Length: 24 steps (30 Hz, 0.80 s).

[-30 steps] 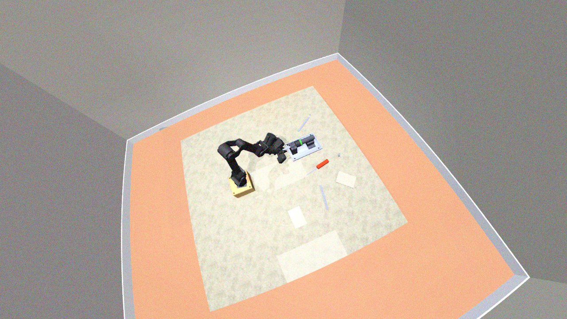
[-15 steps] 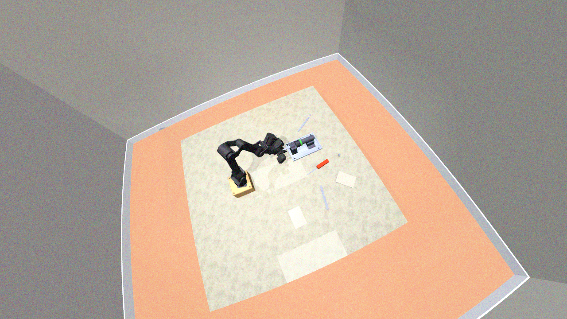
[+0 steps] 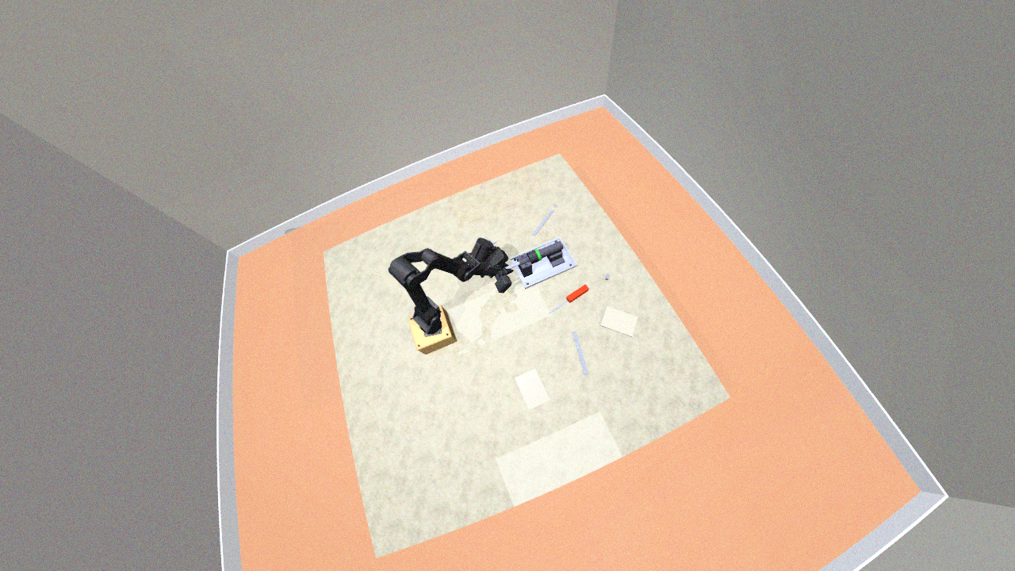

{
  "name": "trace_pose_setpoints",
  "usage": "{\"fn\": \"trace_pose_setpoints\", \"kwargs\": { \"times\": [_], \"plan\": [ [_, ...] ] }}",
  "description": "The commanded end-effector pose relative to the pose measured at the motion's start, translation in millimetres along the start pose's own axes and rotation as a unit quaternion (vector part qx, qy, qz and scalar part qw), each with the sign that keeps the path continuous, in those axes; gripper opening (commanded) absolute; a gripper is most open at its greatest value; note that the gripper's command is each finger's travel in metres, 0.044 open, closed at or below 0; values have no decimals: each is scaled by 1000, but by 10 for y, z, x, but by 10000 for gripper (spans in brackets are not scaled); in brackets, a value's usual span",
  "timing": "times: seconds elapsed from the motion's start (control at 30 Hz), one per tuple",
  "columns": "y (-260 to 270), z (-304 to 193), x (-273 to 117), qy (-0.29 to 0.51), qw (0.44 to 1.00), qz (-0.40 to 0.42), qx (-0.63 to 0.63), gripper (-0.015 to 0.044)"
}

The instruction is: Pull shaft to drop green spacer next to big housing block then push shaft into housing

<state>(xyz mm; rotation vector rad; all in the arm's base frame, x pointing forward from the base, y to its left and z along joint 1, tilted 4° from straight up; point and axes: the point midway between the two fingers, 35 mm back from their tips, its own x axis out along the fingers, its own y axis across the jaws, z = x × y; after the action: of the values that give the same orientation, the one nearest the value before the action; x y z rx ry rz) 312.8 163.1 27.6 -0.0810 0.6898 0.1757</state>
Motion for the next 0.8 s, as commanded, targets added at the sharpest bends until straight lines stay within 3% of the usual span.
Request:
{"fn": "trace_pose_setpoints", "kwargs": {
  "times": [0.0, 0.77],
  "plan": [
    [-7, -15, -8, 1, 1000, -1, 2, 0],
    [-7, -32, -24, 1, 1000, -1, 2, 0]
  ]
}}
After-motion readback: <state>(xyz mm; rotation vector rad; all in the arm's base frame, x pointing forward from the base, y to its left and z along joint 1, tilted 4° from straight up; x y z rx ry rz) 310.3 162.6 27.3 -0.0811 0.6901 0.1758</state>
